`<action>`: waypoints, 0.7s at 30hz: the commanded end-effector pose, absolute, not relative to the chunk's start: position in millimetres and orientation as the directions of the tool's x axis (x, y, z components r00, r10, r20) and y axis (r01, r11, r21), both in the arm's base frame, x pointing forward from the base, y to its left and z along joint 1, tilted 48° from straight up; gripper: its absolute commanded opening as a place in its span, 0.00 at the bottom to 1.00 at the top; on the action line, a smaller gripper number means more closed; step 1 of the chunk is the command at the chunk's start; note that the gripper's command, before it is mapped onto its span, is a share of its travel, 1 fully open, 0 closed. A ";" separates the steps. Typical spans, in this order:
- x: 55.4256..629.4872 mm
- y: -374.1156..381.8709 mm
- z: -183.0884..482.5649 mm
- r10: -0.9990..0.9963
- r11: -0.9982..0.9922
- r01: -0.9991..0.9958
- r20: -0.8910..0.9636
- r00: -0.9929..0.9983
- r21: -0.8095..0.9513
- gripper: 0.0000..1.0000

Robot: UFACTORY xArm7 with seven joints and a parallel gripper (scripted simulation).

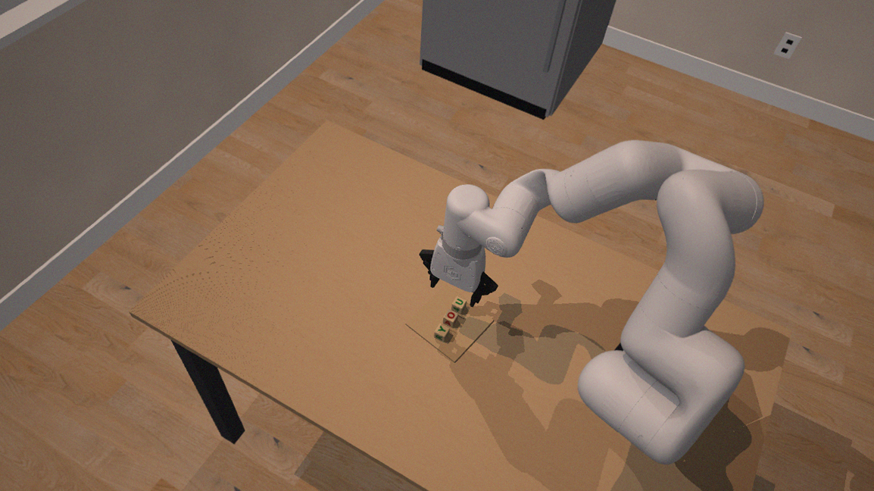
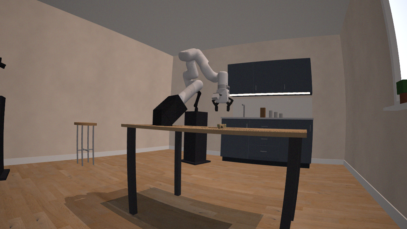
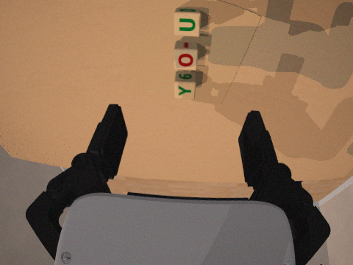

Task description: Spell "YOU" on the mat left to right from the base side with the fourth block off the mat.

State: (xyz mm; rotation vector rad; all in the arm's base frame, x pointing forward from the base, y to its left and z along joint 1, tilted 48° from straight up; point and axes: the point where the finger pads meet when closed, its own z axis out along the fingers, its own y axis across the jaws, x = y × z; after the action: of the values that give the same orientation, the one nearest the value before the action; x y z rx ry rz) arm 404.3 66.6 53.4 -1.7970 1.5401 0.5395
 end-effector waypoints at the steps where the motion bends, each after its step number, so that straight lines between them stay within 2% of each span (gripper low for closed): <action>1: 402.8 50.3 67.6 -0.680 -0.046 -0.970 -0.703 0.206 -0.239 1.00; 21: 396.6 16.0 99.0 -0.680 -0.046 -0.970 -0.703 0.206 -0.239 1.00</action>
State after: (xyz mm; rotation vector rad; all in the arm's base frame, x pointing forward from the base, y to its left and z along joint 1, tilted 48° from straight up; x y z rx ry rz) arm 396.0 18.3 97.3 -1.7965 1.5405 0.5391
